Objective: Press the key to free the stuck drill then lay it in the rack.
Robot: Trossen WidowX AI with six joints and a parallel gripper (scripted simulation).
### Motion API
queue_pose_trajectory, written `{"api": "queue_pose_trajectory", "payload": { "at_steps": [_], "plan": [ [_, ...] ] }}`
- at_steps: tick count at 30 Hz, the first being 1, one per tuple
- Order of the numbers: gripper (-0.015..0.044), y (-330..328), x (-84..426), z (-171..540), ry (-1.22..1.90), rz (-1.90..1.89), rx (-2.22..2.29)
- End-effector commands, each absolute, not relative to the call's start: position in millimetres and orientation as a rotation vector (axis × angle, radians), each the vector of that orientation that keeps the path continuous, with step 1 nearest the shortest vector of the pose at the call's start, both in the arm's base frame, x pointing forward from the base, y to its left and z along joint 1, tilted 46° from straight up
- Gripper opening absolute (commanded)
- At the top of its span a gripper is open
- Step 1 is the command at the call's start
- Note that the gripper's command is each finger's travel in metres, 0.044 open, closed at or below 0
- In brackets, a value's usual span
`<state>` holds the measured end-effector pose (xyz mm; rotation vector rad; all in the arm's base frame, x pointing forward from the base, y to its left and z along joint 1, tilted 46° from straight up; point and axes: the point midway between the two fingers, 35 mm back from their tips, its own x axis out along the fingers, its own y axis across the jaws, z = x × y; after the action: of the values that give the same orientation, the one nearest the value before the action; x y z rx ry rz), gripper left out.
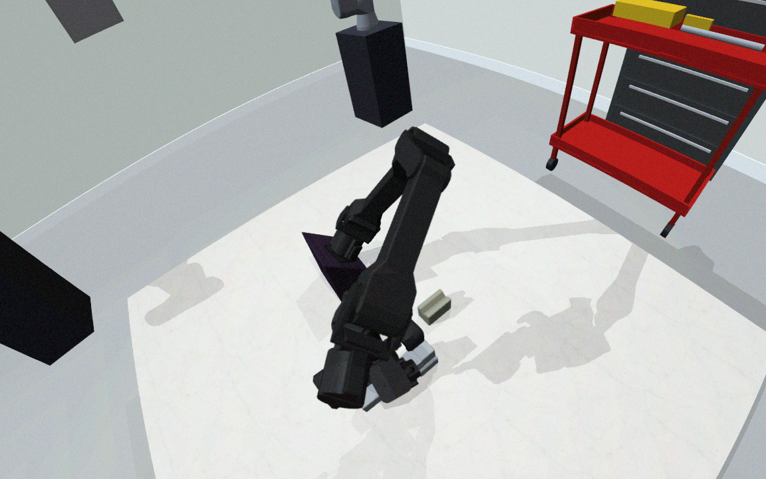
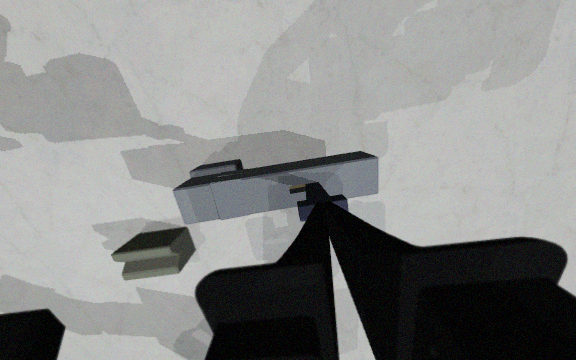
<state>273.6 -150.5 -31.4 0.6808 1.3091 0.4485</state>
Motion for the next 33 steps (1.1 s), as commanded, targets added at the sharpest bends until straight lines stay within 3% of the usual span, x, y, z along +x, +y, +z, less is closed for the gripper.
{"api": "queue_pose_trajectory", "payload": {
  "at_steps": [1, 30, 33],
  "plan": [
    [0.0000, -132, 271, -46, 1.350, 0.485, 0.699],
    [0.0000, -123, 272, -52, 1.350, 0.485, 0.700],
    [0.0079, -133, 272, -44, 1.350, 0.484, 0.699]
  ]
}}
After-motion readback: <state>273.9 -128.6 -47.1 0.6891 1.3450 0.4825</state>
